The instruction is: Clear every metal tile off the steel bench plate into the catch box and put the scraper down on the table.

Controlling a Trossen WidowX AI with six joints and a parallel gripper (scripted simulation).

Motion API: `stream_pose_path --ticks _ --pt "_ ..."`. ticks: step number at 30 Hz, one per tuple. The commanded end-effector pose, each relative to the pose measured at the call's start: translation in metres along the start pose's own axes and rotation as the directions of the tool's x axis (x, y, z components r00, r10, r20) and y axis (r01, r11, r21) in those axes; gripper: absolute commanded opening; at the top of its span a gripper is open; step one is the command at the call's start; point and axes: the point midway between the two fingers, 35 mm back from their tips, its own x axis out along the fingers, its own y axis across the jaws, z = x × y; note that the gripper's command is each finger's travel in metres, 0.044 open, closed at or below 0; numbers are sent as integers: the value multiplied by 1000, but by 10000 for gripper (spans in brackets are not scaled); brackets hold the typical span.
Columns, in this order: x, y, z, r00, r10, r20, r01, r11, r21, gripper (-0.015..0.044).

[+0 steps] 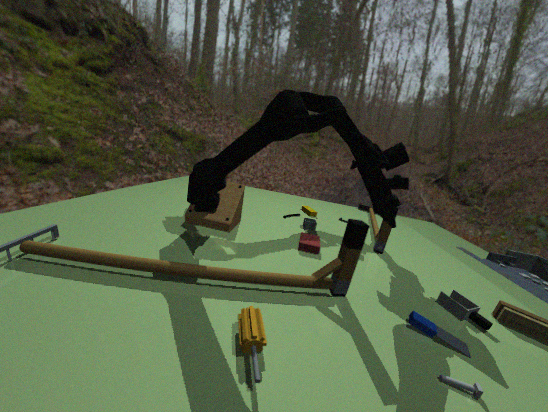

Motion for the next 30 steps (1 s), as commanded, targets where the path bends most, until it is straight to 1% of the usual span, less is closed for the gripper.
stream_pose_path --ticks 1,30 --pt "-10 1 -1 1000 6 9 -6 1000 -3 0" --pt "-39 -10 -29 1000 9 3 -9 1000 -4 0"
